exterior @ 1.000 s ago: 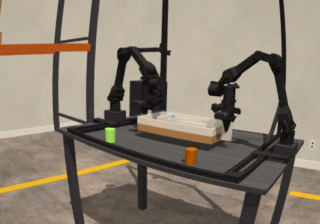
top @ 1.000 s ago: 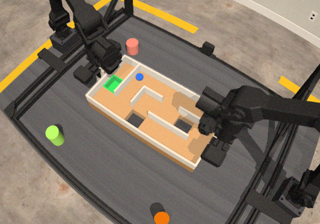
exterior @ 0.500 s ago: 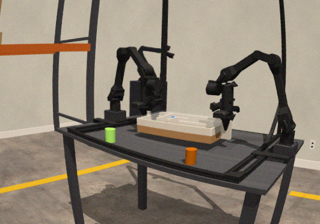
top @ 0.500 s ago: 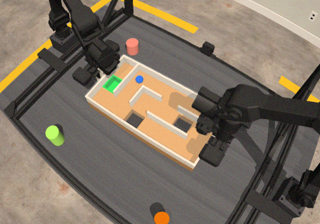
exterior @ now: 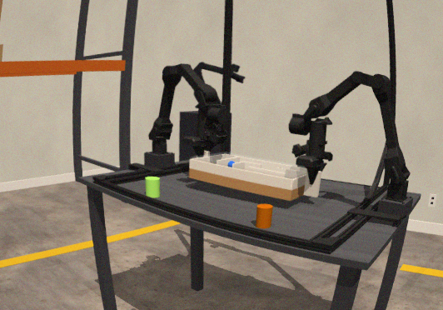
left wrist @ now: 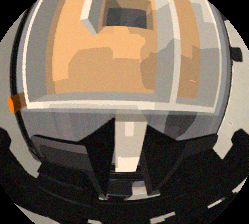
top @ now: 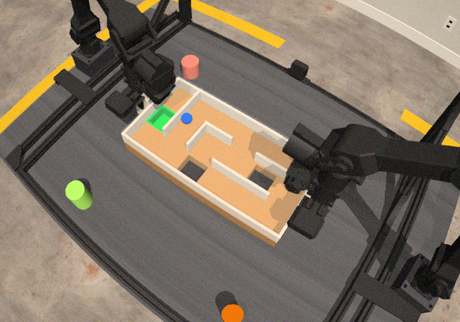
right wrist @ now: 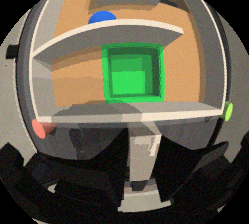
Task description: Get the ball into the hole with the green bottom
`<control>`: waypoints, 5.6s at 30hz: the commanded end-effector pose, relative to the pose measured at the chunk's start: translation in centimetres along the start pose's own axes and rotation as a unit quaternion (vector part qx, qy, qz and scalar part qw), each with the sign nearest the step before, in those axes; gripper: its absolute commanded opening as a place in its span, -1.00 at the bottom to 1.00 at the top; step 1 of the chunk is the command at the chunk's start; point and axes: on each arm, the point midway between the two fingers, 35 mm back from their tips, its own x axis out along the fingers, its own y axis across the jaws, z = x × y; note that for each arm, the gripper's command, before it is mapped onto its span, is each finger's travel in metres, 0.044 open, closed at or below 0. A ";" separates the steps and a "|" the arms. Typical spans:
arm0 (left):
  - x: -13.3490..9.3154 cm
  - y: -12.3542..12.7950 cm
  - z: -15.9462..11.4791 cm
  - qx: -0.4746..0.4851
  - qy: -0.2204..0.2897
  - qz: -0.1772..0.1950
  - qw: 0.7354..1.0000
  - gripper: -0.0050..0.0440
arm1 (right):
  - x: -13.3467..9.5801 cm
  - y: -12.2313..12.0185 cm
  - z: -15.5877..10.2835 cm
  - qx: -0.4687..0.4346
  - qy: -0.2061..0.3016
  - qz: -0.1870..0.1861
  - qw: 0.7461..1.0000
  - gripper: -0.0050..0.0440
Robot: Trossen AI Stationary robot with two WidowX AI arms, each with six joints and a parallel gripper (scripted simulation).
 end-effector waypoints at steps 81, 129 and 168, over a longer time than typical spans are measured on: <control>-0.9 0.3 -0.1 0.000 0.009 -0.023 1.000 -0.71 | 0.4 -0.3 0.1 0.000 -0.012 0.023 1.000 -0.71; -1.8 0.3 0.1 0.000 0.029 -0.021 0.999 -0.71 | 1.4 -0.2 -0.1 0.001 -0.032 0.021 0.999 -0.71; -2.1 0.3 0.2 0.001 0.036 -0.015 0.999 -0.71 | 1.7 -0.2 -0.1 0.001 -0.038 0.015 0.999 -0.71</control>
